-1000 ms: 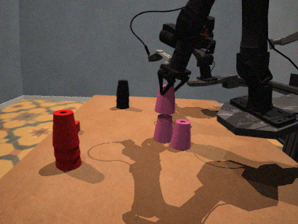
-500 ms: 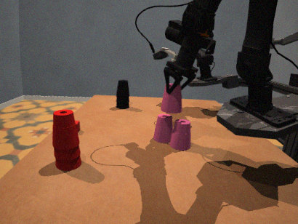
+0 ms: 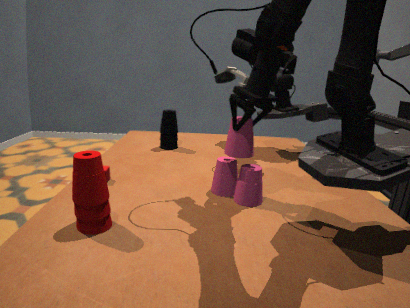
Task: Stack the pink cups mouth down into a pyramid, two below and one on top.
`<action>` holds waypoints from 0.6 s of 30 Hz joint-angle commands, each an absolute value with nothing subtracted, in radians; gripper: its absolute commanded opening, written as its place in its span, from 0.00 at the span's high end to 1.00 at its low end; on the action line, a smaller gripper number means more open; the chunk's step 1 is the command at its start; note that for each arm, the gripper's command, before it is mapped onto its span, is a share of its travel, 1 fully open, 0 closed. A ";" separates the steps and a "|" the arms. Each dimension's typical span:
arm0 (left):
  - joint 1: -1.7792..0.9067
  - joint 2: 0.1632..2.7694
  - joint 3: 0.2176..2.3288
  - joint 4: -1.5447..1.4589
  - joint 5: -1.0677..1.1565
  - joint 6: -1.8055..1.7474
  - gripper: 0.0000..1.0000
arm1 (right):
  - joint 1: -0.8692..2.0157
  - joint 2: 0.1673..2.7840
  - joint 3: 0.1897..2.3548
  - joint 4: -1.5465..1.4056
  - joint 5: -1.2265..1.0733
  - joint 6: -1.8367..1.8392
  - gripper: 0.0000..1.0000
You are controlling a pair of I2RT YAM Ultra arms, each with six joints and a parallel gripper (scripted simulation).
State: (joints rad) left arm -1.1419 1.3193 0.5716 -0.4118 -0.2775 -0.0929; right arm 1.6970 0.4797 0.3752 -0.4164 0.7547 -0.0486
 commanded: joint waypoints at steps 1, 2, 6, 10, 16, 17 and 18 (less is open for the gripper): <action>-1.130 1.338 0.555 -0.389 -0.273 -0.091 1.00 | 1.707 0.459 0.382 -0.390 0.765 -0.056 0.00; -1.129 1.339 0.555 -0.387 -0.273 -0.090 1.00 | 1.707 0.459 0.382 -0.390 0.765 -0.056 0.00; -1.132 1.331 0.567 -0.386 -0.273 -0.090 1.00 | 1.707 0.459 0.382 -0.390 0.765 -0.056 0.00; -1.124 1.365 0.578 -0.359 -0.266 -0.077 1.00 | 1.707 0.459 0.382 -0.390 0.765 -0.056 0.00; -1.122 1.372 0.569 -0.340 -0.267 -0.074 1.00 | 1.707 0.459 0.382 -0.390 0.765 -0.056 0.00; -1.120 1.375 0.566 -0.334 -0.266 -0.073 1.00 | 1.707 0.459 0.382 -0.390 0.765 -0.056 0.00; -1.120 1.374 0.566 -0.334 -0.266 -0.074 1.00 | 1.707 0.459 0.382 -0.390 0.765 -0.056 0.00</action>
State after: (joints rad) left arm -1.1267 1.3697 0.5594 -0.3714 -0.2745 -0.0826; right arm 1.6970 0.4797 0.3752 -0.4164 0.7547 -0.0486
